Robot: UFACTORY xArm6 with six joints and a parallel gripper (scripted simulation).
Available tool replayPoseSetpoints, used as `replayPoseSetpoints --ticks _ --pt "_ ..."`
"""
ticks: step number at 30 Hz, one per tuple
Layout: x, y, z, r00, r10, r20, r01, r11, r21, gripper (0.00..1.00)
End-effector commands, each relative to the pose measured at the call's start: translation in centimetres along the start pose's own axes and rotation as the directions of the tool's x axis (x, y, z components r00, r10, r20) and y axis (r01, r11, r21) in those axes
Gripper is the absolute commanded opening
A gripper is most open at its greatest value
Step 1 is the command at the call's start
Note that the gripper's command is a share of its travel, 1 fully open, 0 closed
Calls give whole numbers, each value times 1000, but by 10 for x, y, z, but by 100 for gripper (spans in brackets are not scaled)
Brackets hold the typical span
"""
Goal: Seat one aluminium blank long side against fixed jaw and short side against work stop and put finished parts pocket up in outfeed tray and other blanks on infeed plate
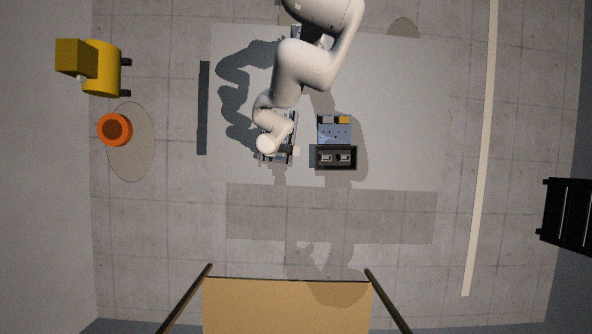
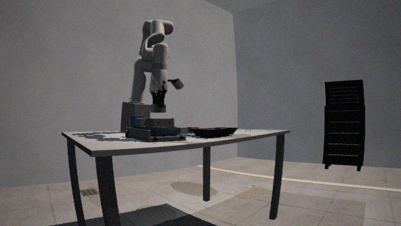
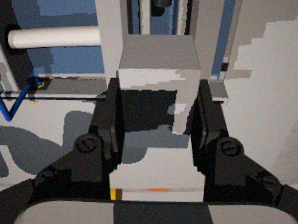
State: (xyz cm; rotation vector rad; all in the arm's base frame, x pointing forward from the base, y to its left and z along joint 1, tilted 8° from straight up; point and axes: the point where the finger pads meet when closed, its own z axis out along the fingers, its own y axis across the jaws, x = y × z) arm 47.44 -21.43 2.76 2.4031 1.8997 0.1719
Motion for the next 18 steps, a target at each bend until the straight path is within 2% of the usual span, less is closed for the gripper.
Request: replayPoseSetpoints --ticks 1,18 --pt "0 2 0 1000 0 1 0 1000 -4 0" --pt "0 2 10 1000 -1 1 1 1000 -4 0"
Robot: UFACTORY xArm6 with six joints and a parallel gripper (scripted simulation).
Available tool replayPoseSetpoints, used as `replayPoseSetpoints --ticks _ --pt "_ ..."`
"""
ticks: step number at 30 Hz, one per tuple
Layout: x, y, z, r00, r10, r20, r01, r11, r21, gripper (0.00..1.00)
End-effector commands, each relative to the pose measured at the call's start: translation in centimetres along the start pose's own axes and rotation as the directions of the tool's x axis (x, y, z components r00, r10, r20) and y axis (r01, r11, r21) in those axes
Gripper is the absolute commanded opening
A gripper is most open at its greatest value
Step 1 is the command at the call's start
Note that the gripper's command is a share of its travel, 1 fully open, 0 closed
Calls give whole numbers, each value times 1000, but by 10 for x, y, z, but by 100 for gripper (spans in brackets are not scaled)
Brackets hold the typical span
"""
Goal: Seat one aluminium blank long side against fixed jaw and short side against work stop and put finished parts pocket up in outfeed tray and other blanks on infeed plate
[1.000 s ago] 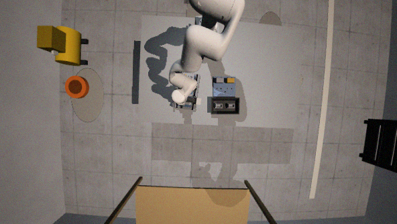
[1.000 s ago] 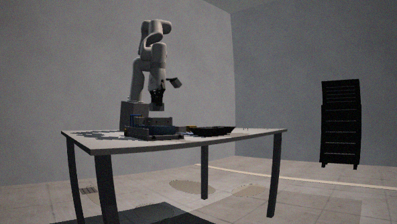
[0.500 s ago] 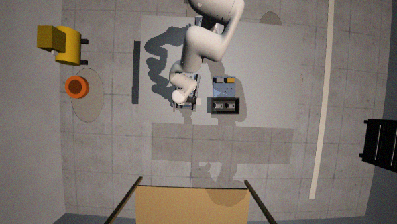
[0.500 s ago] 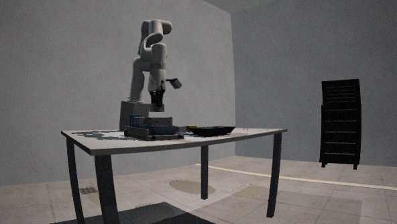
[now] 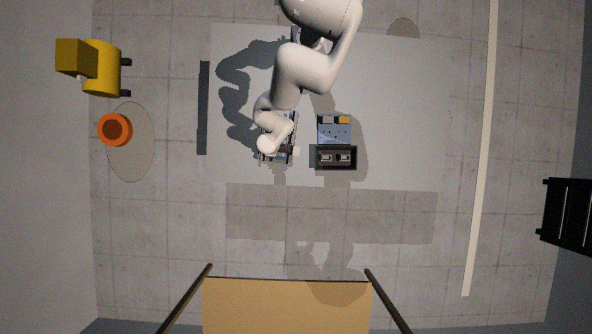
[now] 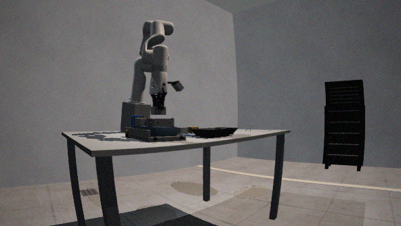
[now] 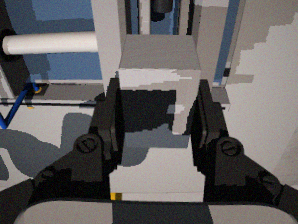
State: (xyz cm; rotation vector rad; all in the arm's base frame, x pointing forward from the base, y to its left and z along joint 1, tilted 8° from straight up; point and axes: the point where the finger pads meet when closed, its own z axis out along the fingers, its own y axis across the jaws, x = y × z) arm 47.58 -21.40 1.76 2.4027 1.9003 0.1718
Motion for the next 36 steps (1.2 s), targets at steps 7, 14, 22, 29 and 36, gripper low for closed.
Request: replayPoseSetpoints --ticks 7,14,22,29,36 --pt "0 2 4 1000 0 1 0 1000 -5 0" --pt "0 2 8 1000 0 1 0 1000 -5 0" --pt "0 2 9 1000 0 1 0 1000 -5 0" --pt "0 2 10 1000 0 1 0 1000 -5 0" --pt "0 2 10 1000 0 1 0 1000 -5 0"
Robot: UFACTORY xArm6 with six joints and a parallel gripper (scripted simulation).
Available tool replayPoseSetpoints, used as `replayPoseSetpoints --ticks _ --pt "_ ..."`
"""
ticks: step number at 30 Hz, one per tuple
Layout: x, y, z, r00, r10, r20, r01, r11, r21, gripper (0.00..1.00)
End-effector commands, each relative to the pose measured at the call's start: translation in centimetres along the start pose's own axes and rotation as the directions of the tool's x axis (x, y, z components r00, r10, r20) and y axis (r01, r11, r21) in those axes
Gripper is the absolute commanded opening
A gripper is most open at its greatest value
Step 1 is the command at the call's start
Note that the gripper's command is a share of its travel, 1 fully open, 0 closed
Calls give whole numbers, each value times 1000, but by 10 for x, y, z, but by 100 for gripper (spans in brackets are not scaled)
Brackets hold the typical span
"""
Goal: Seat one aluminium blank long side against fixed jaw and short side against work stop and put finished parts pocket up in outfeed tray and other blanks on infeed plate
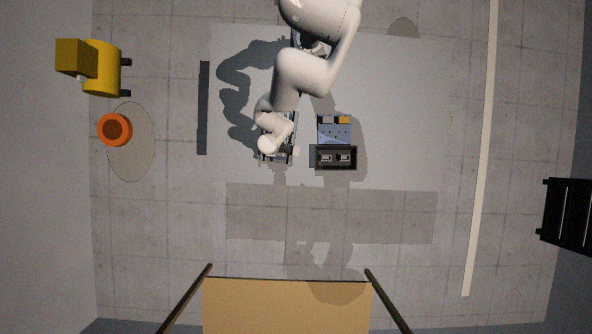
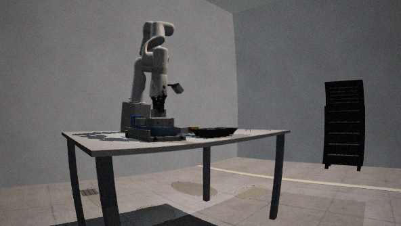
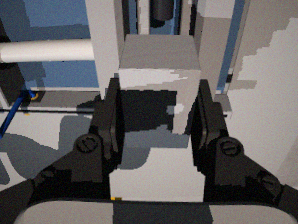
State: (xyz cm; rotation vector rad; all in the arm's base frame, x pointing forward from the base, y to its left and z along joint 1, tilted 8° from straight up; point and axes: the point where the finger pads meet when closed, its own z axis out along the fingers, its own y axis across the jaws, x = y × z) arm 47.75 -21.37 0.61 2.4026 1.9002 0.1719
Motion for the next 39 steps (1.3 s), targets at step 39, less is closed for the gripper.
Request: replayPoseSetpoints --ticks 39 --pt "0 2 2 1000 0 1 0 1000 -4 0"
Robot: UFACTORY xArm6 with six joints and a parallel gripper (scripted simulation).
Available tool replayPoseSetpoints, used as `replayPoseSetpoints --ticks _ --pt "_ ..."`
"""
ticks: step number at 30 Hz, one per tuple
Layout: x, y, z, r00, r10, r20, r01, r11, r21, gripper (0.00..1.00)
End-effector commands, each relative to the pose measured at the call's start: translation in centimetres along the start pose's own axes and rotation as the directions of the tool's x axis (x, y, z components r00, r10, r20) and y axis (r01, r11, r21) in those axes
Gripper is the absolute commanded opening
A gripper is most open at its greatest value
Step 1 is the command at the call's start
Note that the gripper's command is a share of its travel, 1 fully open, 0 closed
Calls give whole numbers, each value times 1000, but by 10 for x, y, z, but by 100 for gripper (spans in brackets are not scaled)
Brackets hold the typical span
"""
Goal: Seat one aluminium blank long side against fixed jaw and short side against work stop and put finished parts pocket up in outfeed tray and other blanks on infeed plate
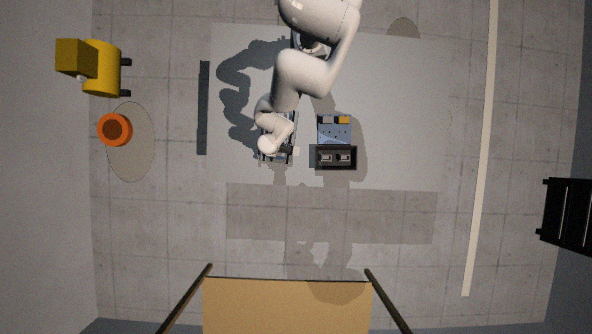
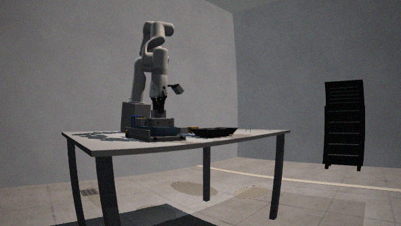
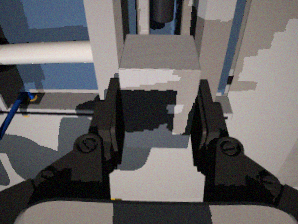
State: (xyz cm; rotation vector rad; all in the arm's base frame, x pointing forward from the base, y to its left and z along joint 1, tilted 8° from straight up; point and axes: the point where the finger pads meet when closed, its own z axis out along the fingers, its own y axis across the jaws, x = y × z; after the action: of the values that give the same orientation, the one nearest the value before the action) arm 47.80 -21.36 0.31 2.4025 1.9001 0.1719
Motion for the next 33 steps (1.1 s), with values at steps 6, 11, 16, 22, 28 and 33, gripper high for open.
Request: replayPoseSetpoints --ticks 6,11,16,22,28,33 --pt "0 2 1 1000 0 1 0 1000 -4 0" --pt "0 2 3 1000 0 1 0 1000 -4 0" --pt "0 2 4 1000 0 1 0 1000 -4 0" --pt "0 2 7 1000 0 1 0 1000 -4 0" --pt "0 2 9 1000 0 1 0 1000 -4 0" --pt "0 2 10 1000 0 1 0 1000 -4 0"
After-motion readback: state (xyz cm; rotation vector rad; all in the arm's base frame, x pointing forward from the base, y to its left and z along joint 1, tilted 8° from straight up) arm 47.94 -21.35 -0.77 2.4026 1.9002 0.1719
